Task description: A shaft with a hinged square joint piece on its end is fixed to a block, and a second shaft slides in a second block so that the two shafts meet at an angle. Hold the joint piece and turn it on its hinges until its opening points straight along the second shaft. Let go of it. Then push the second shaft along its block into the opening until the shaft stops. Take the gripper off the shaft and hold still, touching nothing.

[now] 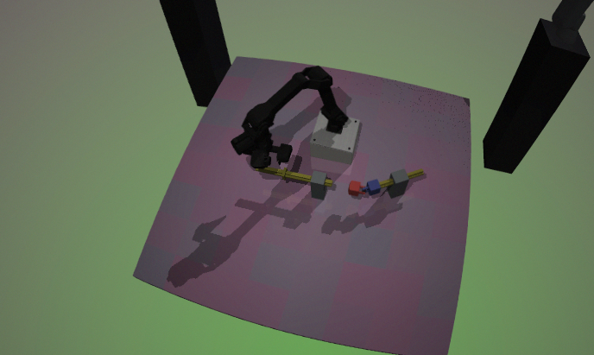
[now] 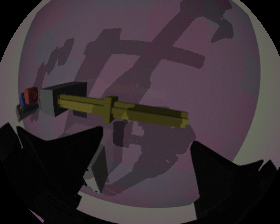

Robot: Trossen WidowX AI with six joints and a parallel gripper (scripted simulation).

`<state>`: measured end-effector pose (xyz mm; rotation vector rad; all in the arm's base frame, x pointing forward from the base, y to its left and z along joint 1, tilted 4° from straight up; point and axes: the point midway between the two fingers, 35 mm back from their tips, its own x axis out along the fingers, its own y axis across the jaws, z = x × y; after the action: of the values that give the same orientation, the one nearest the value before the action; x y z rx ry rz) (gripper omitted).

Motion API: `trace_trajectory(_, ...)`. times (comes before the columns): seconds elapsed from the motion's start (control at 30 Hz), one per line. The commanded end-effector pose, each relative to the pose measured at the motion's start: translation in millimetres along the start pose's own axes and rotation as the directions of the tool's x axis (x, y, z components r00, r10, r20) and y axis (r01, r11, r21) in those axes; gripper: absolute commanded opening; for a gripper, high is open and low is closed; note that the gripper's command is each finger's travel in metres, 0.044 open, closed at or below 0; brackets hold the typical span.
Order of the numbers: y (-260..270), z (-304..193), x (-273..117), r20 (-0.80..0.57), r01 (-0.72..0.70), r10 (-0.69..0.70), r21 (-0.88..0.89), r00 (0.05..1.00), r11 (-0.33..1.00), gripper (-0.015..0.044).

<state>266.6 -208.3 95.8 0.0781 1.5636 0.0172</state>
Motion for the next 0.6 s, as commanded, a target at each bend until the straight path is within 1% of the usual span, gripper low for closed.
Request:
trace_trajectory(0.0, -3.6, 1.3, -0.3, 0.000, 0.013, -0.013, 0.036, 1.000, 0.999, 0.0440)
trace_trajectory(0.27, -4.6, 2.6, 12.1, -0.023, 0.019, -0.012, 0.304, 1.000, 0.953, 0.0440)
trace_trajectory(0.57, -5.3, 3.5, 26.0, -0.049, 0.038, -0.011, 0.577, 0.999, 0.816, 0.0440)
